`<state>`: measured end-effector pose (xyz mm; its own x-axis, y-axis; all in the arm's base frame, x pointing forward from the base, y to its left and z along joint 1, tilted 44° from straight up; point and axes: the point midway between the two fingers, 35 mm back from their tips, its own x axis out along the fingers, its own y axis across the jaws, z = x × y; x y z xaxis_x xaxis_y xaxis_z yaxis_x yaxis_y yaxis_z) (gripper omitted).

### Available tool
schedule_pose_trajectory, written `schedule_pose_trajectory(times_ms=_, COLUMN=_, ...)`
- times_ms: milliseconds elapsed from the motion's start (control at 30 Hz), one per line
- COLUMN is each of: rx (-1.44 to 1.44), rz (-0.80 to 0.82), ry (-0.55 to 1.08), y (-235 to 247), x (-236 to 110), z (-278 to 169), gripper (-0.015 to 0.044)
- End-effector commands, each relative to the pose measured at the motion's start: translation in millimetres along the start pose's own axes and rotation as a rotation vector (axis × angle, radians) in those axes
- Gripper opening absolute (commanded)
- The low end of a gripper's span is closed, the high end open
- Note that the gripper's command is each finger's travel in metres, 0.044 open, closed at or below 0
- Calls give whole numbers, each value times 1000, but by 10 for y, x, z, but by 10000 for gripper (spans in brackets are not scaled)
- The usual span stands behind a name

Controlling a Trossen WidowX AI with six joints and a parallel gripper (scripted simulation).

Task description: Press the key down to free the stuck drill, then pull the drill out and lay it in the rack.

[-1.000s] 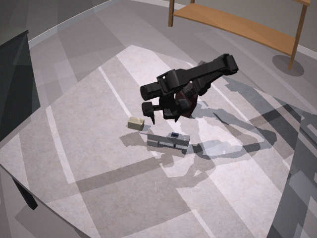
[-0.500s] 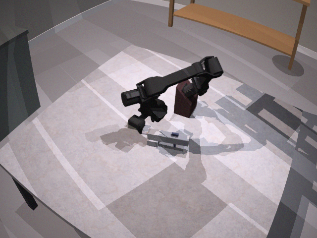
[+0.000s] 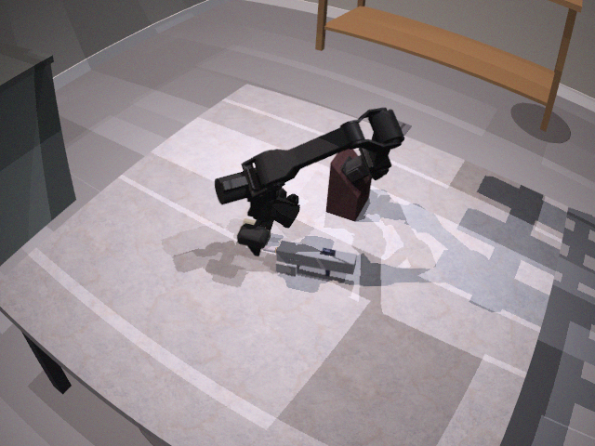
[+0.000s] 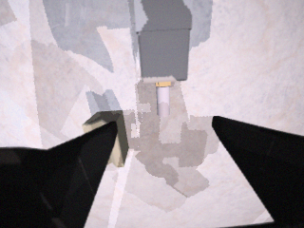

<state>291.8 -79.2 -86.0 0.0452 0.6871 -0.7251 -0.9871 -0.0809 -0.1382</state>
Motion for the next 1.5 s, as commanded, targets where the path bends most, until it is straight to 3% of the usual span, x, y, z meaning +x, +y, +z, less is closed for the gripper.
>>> schedule_pose_trajectory(times_ms=0, rx=-11, rz=1, ry=6, y=-5, x=3, z=-20, gripper=440)
schedule_pose_trajectory(times_ms=1367, rx=-11, rz=1, ry=2, y=-4, x=510, z=126, gripper=440)
schedule_pose_trajectory(times_ms=1467, rx=-18, rz=0, ry=9, y=-28, x=483, z=108, gripper=361)
